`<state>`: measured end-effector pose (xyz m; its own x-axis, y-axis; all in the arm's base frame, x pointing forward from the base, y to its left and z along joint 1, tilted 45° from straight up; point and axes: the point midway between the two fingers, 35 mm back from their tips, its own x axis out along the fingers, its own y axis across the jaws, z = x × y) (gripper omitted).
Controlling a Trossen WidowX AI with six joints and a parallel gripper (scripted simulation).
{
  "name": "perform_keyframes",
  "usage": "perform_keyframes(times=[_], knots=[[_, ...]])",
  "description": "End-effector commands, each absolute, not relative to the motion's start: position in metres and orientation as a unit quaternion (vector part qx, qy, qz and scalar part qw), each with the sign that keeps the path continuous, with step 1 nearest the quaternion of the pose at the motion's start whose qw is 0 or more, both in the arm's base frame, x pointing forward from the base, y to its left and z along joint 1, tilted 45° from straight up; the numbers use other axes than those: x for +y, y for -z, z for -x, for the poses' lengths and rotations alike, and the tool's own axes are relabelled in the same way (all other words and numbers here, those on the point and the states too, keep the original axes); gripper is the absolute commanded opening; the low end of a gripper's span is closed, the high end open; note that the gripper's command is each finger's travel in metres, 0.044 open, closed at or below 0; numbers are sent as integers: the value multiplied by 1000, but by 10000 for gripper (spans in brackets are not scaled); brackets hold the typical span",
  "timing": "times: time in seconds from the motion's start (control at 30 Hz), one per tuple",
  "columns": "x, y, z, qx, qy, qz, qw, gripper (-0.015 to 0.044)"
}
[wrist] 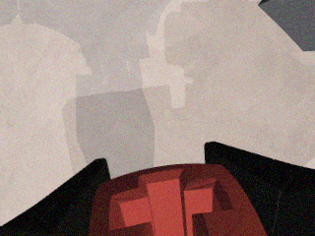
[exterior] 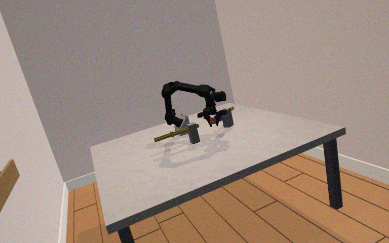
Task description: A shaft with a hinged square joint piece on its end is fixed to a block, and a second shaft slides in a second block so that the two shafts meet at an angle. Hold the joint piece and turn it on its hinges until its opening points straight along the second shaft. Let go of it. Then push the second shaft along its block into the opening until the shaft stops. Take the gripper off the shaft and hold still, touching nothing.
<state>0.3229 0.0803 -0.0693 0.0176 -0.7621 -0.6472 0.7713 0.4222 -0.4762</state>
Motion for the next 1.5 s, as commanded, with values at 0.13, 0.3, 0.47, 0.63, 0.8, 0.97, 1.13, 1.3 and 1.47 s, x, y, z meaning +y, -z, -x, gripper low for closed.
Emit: perform_keyframes(times=[0.13,0.3,0.47,0.63,0.8,0.97,1.13,1.3,1.47], knots=[[77,67,-318,424,571,-56,701,0],[75,67,-315,409,587,-84,694,0],[74,66,-312,393,603,-111,686,0],[72,65,-308,376,617,-139,677,0],[71,65,-305,359,630,-167,668,0],[70,65,-302,342,642,-195,658,0],[69,65,-298,325,652,-223,648,0],[69,65,-295,307,661,-251,637,0],[68,66,-291,288,669,-279,626,0]])
